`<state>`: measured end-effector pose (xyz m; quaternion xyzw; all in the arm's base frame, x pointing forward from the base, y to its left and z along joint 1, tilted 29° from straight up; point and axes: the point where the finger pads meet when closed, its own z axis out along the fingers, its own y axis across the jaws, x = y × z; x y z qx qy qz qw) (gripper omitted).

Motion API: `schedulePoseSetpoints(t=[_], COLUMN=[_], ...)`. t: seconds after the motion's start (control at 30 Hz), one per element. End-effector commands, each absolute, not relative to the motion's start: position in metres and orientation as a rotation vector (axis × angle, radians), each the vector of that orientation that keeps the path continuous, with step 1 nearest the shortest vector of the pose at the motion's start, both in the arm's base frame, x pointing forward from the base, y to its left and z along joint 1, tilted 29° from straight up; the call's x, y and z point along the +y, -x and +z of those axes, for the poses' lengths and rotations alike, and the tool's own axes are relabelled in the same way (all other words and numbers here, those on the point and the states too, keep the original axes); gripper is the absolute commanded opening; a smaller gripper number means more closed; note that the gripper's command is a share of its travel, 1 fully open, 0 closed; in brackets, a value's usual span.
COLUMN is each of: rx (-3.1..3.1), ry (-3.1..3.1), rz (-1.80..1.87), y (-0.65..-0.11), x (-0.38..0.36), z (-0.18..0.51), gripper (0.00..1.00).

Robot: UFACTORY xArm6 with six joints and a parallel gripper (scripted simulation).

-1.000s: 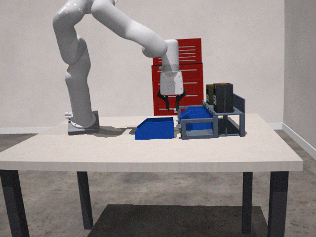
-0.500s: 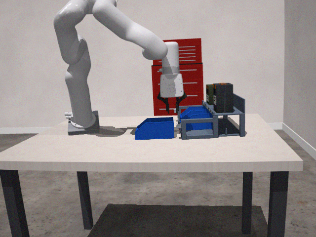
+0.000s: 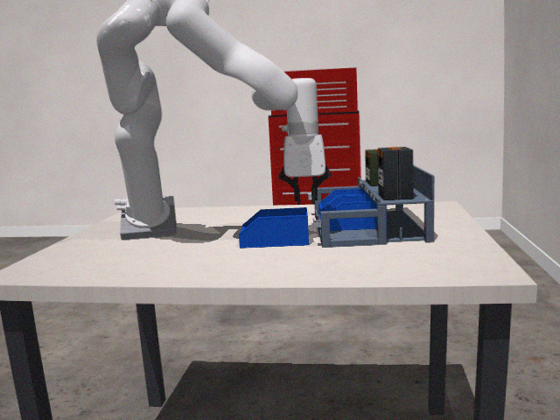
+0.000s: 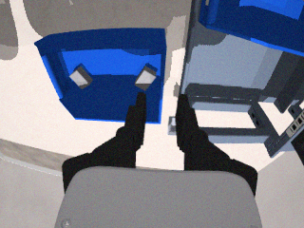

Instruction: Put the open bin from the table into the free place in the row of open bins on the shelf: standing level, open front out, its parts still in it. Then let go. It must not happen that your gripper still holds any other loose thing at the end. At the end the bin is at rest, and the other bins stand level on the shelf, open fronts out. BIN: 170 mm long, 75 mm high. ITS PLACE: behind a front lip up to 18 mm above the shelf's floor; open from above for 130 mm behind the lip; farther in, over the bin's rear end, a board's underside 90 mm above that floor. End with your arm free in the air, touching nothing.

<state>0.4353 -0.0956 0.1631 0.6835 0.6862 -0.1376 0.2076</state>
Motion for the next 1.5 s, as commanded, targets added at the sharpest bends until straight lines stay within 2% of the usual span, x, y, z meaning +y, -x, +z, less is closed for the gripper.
schedulePoseSetpoints(t=[0.0, 1.47], rx=[1.909, 1.909], ry=[-1.901, -1.901], rz=[-0.379, -0.379], y=[-0.436, -0.439], x=[-0.095, -0.109], z=[0.164, 0.139], gripper=[0.33, 0.33])
